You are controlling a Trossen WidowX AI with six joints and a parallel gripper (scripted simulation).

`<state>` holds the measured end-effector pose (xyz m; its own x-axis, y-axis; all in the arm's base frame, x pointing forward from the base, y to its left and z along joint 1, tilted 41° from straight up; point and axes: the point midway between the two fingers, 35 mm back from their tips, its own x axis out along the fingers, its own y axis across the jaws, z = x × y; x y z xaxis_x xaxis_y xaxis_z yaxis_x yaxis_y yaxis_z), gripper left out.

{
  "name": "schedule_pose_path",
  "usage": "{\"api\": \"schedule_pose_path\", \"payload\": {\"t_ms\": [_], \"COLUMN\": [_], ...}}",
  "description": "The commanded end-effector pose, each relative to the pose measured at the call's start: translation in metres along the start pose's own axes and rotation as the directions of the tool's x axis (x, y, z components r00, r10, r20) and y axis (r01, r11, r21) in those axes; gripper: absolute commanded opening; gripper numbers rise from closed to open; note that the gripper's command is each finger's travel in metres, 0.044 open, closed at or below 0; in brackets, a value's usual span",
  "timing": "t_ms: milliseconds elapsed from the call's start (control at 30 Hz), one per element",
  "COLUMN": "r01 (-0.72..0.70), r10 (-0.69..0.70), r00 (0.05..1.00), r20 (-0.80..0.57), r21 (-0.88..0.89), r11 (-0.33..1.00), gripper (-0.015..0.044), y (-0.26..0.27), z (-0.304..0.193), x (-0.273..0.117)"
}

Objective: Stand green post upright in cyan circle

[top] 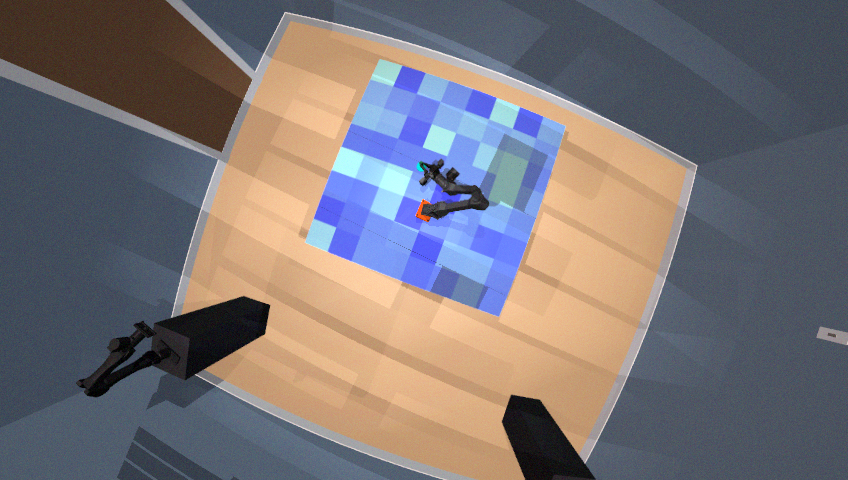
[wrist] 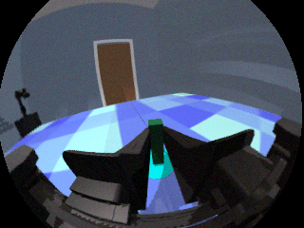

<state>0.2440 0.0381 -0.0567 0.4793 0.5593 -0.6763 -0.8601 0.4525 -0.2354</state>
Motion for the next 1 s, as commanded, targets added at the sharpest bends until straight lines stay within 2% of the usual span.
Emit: {"api": "schedule_pose_path", "payload": {"t_ms": [0, 267, 733, 967], "r01": [-0.004, -0.004, -0.004, -0.009], "r10": [0.004, 0.004, 0.004, 0.009], "r00": [1.000, 1.000, 1.000, 1.000], "r20": [0.004, 0.004, 0.004, 0.000], "r21": [-0.003, -0.003, -0.003, -0.005], "r11": [1.000, 1.000, 1.000, 1.000], "gripper": [0.0022, 0.0022, 0.0390, 0.0400], "y": [0.002, 0.002, 0.002, -0.002], "z": [-0.003, -0.003, -0.003, 0.016], "x": [0.001, 0.001, 0.001, 0.000]}}
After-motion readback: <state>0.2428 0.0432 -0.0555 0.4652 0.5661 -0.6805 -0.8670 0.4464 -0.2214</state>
